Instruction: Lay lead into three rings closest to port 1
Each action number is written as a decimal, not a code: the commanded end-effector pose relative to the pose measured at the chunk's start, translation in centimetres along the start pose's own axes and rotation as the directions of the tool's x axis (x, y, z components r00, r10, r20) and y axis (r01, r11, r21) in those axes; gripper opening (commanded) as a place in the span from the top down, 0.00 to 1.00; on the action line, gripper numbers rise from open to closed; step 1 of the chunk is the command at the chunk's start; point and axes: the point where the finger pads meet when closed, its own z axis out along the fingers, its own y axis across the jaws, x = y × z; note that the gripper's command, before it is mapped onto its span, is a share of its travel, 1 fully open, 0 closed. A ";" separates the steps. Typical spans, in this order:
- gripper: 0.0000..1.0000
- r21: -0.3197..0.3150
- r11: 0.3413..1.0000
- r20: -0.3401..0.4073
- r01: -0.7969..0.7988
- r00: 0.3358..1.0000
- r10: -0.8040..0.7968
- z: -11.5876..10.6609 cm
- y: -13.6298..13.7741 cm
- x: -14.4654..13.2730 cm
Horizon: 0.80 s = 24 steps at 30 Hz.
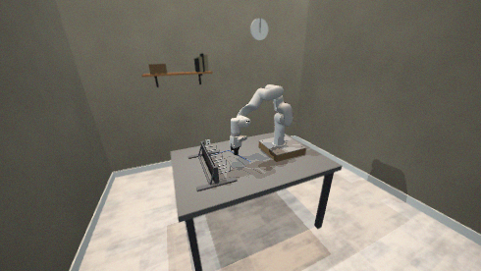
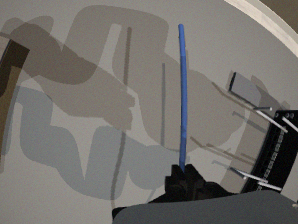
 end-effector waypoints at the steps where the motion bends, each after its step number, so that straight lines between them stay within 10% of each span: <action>1: 1.00 0.024 0.993 0.014 -0.118 0.993 0.118 -1.3 4.0 0.5; 13: 1.00 0.020 0.929 0.020 -0.368 0.930 0.368 -4.6 12.6 2.0; 24: 1.00 0.019 0.921 0.020 -0.389 0.921 0.388 -4.8 13.3 2.1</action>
